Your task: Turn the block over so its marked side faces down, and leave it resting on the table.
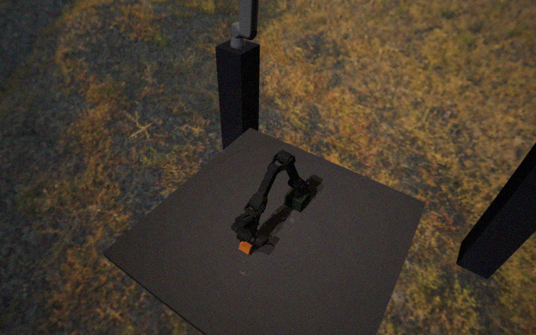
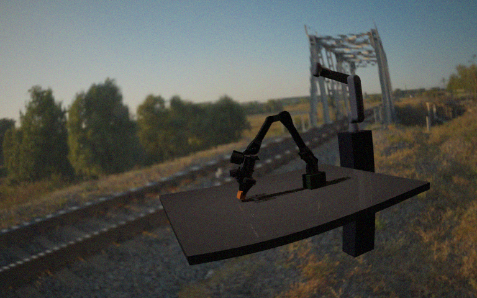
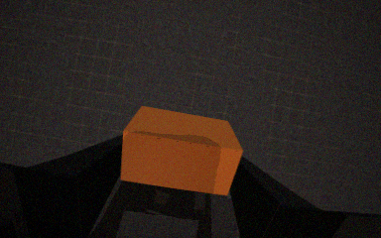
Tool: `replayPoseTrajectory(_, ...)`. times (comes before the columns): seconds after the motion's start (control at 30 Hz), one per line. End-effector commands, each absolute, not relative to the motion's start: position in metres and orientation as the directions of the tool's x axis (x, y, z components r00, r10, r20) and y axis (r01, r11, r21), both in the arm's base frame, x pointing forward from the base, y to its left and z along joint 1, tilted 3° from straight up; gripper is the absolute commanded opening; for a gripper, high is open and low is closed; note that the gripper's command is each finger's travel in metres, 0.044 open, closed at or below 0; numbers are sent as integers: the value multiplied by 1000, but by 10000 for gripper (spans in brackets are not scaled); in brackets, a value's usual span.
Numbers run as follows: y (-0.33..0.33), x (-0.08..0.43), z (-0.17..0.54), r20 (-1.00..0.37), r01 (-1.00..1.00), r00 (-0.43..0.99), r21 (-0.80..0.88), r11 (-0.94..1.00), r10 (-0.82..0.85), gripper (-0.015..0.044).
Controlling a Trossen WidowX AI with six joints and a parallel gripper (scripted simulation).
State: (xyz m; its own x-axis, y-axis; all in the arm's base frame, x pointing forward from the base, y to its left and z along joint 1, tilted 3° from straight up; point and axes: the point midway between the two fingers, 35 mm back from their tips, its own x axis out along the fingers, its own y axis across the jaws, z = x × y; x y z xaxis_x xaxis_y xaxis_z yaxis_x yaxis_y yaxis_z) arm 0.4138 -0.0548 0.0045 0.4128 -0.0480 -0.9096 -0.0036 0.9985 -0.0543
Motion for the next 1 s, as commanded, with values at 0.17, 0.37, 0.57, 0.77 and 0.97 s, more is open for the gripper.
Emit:
replayPoseTrajectory(0.17,-54,408,10,-842,-12,538,-58,998,-43,0)
replayPoseTrajectory(0.37,-54,407,10,-831,-13,555,-59,998,-42,0)
replayPoseTrajectory(0.57,-55,413,1,-800,-10,598,-57,998,-39,0)
replayPoseTrajectory(0.77,-57,420,-11,-743,-6,669,-53,999,-35,0)
replayPoseTrajectory(0.97,-58,423,-21,-679,-5,733,-50,999,-30,0)
